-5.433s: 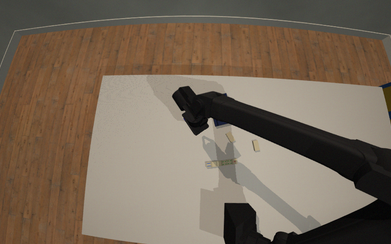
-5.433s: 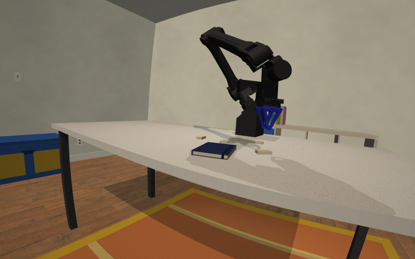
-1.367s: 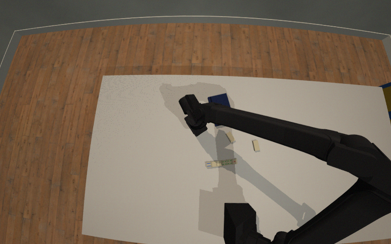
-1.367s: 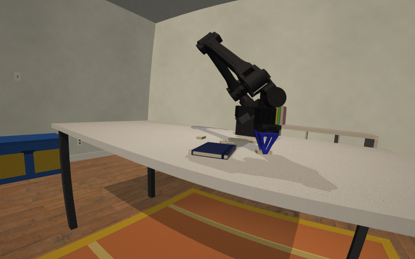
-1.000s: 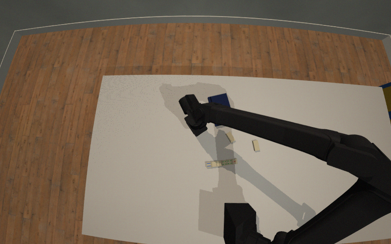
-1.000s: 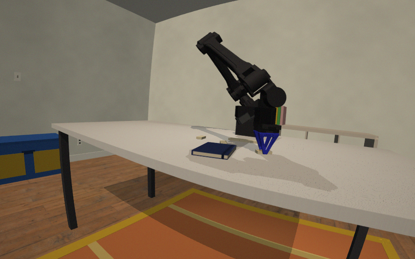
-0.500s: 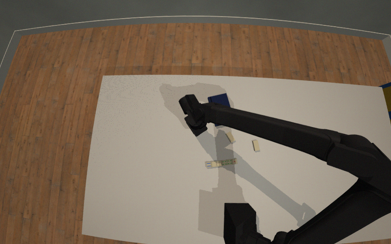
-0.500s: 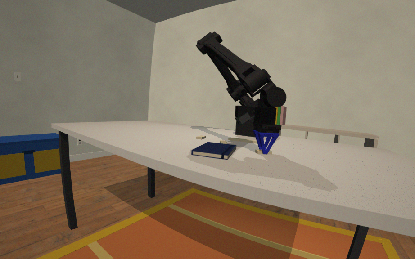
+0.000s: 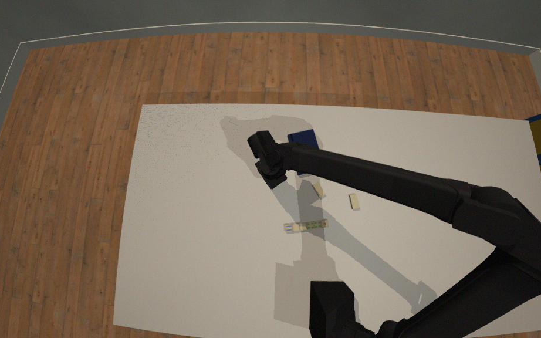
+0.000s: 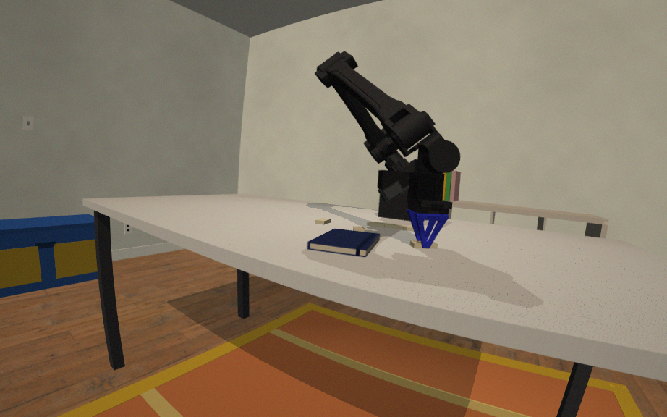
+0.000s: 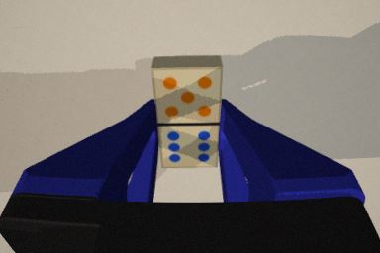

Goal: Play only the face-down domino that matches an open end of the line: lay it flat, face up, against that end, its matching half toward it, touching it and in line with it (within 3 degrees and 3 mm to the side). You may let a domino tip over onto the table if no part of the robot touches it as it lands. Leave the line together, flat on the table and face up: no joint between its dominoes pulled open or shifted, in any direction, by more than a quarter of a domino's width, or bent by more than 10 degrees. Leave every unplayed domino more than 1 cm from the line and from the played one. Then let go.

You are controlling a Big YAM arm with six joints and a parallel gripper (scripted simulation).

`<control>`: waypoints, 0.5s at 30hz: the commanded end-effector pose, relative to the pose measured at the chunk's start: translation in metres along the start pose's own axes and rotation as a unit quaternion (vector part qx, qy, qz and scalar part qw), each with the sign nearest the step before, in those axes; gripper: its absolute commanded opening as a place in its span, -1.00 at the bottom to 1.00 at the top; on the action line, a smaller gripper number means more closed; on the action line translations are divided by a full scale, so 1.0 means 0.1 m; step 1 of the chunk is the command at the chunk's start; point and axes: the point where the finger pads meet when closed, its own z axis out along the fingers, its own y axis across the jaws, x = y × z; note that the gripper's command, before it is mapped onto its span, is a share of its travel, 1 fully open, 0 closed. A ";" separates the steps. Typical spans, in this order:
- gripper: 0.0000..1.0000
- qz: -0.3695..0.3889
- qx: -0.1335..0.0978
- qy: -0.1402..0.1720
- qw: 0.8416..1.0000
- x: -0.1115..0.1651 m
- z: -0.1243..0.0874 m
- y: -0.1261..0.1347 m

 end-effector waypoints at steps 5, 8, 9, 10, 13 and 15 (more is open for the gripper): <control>-0.57 0.002 0.004 0.002 1.000 -0.03 0.09 -0.01; -0.57 0.002 0.004 0.002 1.000 -0.03 0.09 -0.01; -0.57 0.001 -0.004 -0.001 1.000 -0.01 -0.03 0.02; -0.57 0.001 -0.003 -0.001 1.000 -0.01 -0.02 0.02; -0.57 0.001 0.000 0.000 1.000 -0.02 0.02 0.01; -0.57 0.002 0.002 0.001 1.000 -0.02 0.05 0.00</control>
